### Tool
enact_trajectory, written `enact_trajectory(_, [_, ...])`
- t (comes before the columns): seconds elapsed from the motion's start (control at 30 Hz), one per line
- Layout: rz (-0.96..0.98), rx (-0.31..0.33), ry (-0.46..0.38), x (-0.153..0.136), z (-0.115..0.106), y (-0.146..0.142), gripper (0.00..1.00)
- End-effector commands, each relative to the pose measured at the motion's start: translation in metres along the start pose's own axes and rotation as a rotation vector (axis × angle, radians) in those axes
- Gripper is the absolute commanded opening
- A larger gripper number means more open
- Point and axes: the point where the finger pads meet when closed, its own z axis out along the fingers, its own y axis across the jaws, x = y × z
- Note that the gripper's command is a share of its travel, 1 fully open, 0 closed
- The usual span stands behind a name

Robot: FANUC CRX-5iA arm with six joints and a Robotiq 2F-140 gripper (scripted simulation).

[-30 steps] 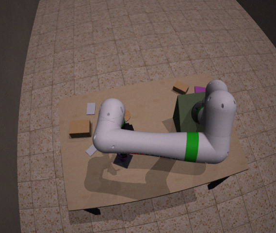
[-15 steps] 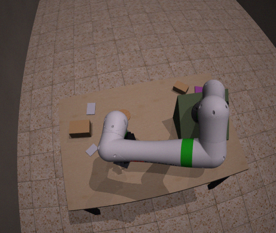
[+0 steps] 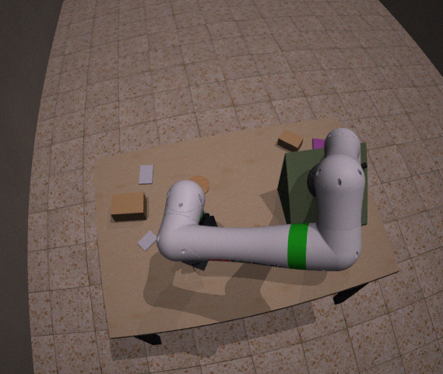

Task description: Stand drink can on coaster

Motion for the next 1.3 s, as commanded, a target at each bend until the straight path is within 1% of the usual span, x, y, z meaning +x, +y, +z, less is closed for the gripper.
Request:
enact_trajectory(0.0, [0.0,0.001,-0.001,-0.001,-0.001,0.0,0.1])
enact_trajectory(1.03, [0.0,0.001,-0.002,-0.001,-0.003,0.0,0.1])
enact_trajectory(1.13, [-0.001,0.001,-0.002,-0.001,-0.011,0.0,0.1])
enact_trajectory(1.27, [-0.001,0.001,-0.002,0.0,-0.031,0.0,0.1])
